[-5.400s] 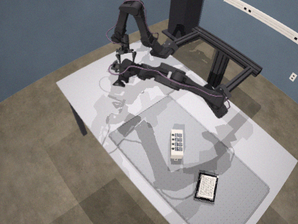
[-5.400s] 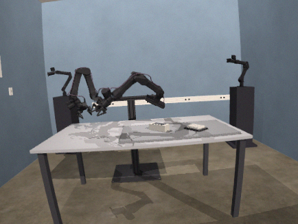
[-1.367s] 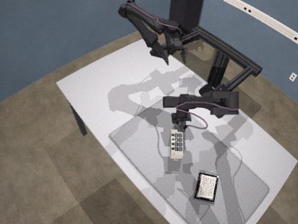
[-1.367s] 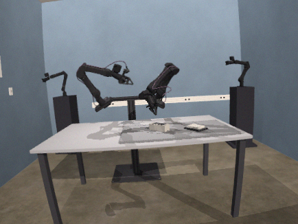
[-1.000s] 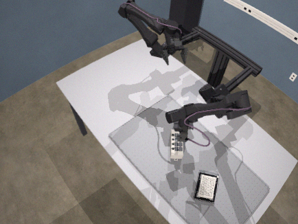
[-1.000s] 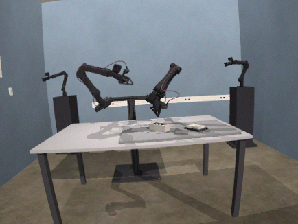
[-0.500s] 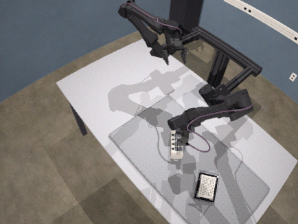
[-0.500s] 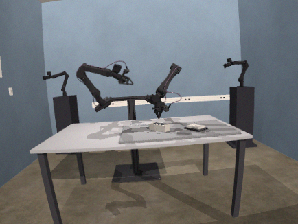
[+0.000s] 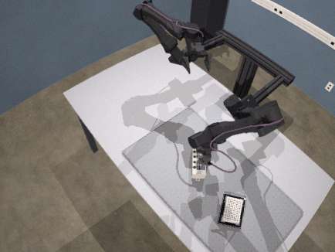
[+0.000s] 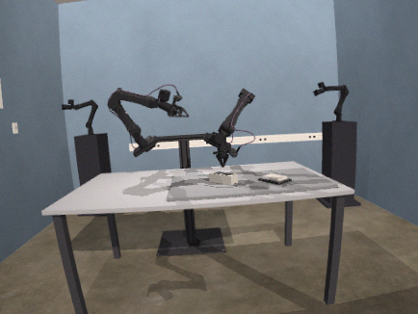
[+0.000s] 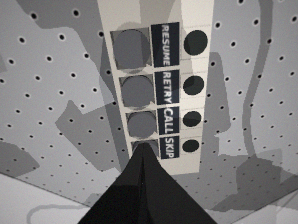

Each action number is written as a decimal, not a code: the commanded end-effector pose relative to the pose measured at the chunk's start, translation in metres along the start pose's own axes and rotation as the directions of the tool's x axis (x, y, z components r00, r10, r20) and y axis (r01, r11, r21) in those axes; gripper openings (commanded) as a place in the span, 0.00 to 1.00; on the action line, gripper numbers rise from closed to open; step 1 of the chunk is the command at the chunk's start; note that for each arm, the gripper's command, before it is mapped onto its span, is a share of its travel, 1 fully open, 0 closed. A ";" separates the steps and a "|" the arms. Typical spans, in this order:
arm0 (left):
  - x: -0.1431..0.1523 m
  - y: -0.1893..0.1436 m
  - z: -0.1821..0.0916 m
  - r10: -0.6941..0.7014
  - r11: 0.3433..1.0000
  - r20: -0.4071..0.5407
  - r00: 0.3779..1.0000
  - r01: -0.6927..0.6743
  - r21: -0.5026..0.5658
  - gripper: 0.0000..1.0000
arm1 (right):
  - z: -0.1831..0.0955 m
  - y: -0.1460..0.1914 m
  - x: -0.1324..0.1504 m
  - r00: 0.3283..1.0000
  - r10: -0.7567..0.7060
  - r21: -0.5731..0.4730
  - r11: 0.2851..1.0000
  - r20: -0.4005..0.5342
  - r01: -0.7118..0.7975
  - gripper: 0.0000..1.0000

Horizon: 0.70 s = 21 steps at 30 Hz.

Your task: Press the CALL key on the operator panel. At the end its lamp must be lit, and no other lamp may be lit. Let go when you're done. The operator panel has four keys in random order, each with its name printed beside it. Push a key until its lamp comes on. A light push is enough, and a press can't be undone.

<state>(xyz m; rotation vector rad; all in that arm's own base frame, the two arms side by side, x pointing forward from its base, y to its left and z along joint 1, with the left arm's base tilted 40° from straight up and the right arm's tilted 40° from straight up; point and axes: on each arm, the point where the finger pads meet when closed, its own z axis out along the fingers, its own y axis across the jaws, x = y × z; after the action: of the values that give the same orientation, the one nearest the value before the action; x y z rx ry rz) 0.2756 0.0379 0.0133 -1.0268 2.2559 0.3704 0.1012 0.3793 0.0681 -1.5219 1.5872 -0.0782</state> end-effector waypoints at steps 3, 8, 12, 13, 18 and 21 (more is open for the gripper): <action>0.006 0.003 0.002 0.026 1.000 -0.008 1.000 -0.026 -0.002 0.00 | 0.017 0.006 0.011 1.000 -0.011 -0.017 1.000 0.025 0.011 1.00; 0.006 0.003 0.002 0.024 1.000 -0.008 1.000 -0.024 -0.002 0.00 | 0.032 0.008 0.040 0.999 -0.029 -0.019 0.999 -0.015 0.029 1.00; 0.006 0.003 0.002 0.024 1.000 -0.008 1.000 -0.024 -0.002 0.00 | 0.033 0.008 0.052 0.998 -0.040 -0.016 0.999 -0.049 0.039 1.00; 0.006 0.003 0.002 0.024 1.000 -0.008 1.000 -0.024 -0.002 0.00 | 0.032 0.007 0.049 0.999 -0.036 -0.015 0.999 -0.040 0.035 1.00; 0.002 0.000 0.001 0.013 1.000 0.000 1.000 -0.013 0.003 0.00 | 0.032 0.007 0.049 0.999 -0.036 -0.015 0.999 -0.040 0.035 1.00; 0.002 0.000 0.001 0.013 1.000 0.000 1.000 -0.013 0.003 0.00 | 0.032 0.007 0.049 0.999 -0.036 -0.015 0.999 -0.040 0.035 1.00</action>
<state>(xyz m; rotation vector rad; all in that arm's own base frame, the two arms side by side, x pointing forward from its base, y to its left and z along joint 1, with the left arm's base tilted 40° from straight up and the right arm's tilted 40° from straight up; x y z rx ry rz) 0.2730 0.0389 0.0110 -1.0216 2.2631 0.3779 0.1280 0.3559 0.0181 -1.5529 1.6100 -0.1364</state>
